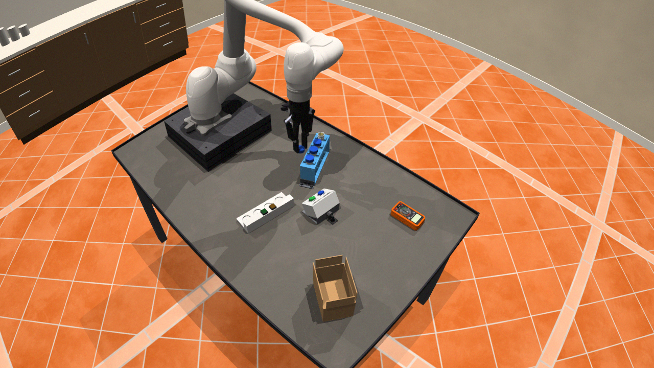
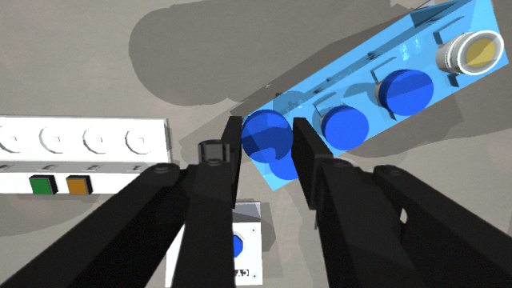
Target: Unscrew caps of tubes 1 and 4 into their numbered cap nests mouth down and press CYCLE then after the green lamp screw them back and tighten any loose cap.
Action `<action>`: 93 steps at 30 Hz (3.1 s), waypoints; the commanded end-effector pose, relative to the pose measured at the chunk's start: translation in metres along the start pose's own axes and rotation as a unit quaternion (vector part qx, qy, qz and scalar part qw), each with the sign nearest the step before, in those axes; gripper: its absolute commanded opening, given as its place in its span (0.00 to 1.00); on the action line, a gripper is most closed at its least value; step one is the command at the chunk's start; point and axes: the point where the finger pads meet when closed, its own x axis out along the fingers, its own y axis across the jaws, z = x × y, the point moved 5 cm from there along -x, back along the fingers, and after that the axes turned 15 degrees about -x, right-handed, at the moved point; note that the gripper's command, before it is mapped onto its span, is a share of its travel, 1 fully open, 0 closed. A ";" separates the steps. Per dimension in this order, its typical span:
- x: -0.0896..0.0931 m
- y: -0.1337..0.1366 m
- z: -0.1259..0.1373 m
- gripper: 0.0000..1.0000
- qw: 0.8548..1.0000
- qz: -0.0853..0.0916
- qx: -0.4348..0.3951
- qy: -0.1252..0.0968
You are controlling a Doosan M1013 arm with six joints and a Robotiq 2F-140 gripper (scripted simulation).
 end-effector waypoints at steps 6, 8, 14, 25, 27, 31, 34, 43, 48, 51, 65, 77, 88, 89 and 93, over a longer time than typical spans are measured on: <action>0.000 -0.053 0.006 0.30 1.000 0.003 -0.002 0.001; 0.000 -0.069 0.007 0.30 1.000 0.003 -0.002 0.001; 0.000 -0.119 0.012 0.30 1.000 0.003 -0.002 0.001; 0.000 -0.162 0.015 0.30 1.000 0.003 -0.002 0.000; 0.005 -0.162 0.015 0.30 1.000 0.003 -0.002 0.001; 0.025 -0.162 0.015 0.30 1.000 0.003 -0.002 0.001; 0.035 -0.162 0.015 0.30 1.000 0.003 -0.002 0.001; 0.075 -0.162 0.015 0.30 1.000 0.003 -0.002 0.001; 0.100 -0.161 0.015 0.30 1.000 0.003 -0.002 0.001; 0.110 -0.161 0.015 0.30 1.000 0.003 -0.002 0.001; 0.129 -0.161 0.015 0.30 1.000 0.003 -0.002 0.001; 0.134 -0.161 0.015 0.30 1.000 0.003 -0.002 0.001; 0.138 -0.161 0.015 0.30 1.000 0.003 -0.002 0.001; 0.138 -0.161 0.015 0.30 1.000 0.003 -0.002 0.001; 0.138 -0.161 0.015 0.36 1.000 0.003 -0.002 0.001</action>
